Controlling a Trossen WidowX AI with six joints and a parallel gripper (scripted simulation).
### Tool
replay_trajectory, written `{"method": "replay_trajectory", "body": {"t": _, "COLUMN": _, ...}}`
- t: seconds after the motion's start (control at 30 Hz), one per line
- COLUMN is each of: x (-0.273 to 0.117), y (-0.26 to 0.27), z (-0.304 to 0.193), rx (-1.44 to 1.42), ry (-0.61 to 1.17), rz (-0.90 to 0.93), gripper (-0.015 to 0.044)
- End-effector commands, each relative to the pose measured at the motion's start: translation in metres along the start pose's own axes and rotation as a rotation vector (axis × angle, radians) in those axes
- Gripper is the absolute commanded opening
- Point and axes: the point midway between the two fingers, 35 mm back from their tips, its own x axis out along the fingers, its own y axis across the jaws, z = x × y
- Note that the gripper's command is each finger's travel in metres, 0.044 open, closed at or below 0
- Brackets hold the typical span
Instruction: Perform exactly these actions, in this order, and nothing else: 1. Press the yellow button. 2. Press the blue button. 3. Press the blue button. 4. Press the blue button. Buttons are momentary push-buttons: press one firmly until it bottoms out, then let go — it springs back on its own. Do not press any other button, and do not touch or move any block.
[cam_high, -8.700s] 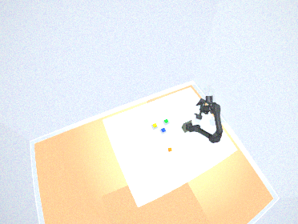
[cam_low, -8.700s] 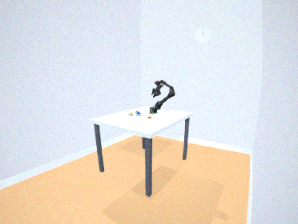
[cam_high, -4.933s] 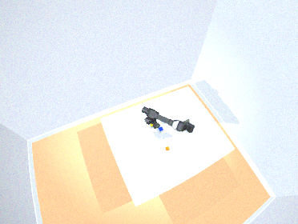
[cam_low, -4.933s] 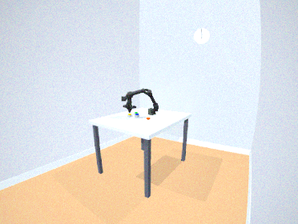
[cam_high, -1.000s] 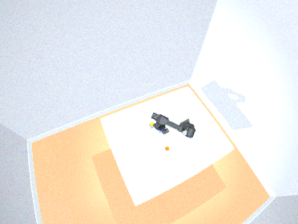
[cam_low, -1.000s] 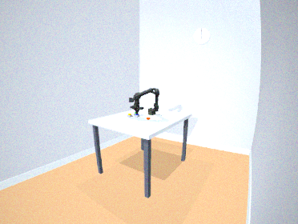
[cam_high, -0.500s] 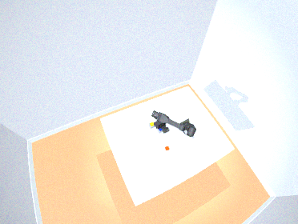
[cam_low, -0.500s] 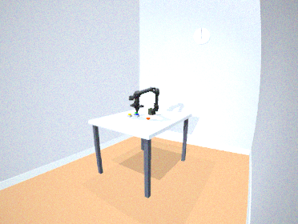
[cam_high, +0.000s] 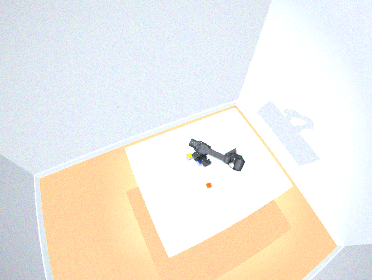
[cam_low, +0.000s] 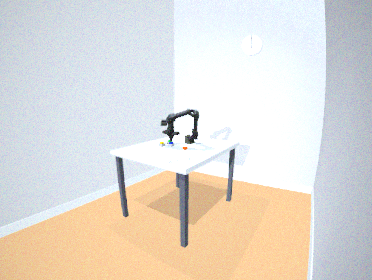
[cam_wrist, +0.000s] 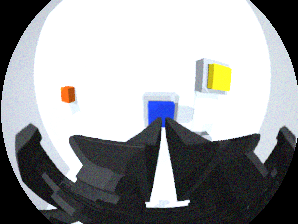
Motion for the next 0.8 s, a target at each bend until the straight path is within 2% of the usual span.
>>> {"method": "replay_trajectory", "body": {"t": 0.0, "x": 0.009, "y": 0.001, "z": -0.001, "rx": 0.007, "ry": 0.002, "rz": 0.007, "gripper": 0.0020}}
{"method": "replay_trajectory", "body": {"t": 0.3, "x": 0.022, "y": 0.002, "z": -0.001, "rx": 0.006, "ry": 0.002, "rz": 0.008, "gripper": 0.0020}}
{"method": "replay_trajectory", "body": {"t": 0.77, "x": 0.023, "y": 0.002, "z": -0.001, "rx": 0.006, "ry": 0.002, "rz": 0.008, "gripper": 0.0020}}
